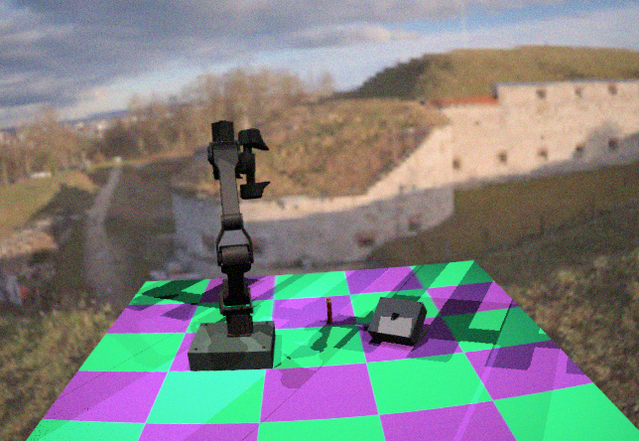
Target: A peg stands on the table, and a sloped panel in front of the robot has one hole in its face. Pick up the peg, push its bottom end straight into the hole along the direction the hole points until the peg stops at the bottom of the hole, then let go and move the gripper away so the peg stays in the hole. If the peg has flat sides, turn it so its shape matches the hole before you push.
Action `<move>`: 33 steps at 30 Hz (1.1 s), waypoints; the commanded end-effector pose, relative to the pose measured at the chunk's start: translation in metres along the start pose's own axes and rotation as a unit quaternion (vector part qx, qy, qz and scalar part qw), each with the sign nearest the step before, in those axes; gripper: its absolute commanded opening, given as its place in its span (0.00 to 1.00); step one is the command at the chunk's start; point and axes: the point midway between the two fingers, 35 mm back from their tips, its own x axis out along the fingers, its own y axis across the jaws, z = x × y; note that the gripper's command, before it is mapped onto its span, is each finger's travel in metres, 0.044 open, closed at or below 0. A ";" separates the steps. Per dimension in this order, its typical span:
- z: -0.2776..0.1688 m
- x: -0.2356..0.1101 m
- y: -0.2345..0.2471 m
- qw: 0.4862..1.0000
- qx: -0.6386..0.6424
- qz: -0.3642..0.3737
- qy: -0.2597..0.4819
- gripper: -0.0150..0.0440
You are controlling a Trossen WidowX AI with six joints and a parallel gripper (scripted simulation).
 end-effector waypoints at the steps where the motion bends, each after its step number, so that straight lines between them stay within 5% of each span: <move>1: 0.011 0.017 0.006 0.999 0.042 0.029 0.011 1.00; 33: 0.020 0.118 0.075 0.895 0.375 0.172 0.169 1.00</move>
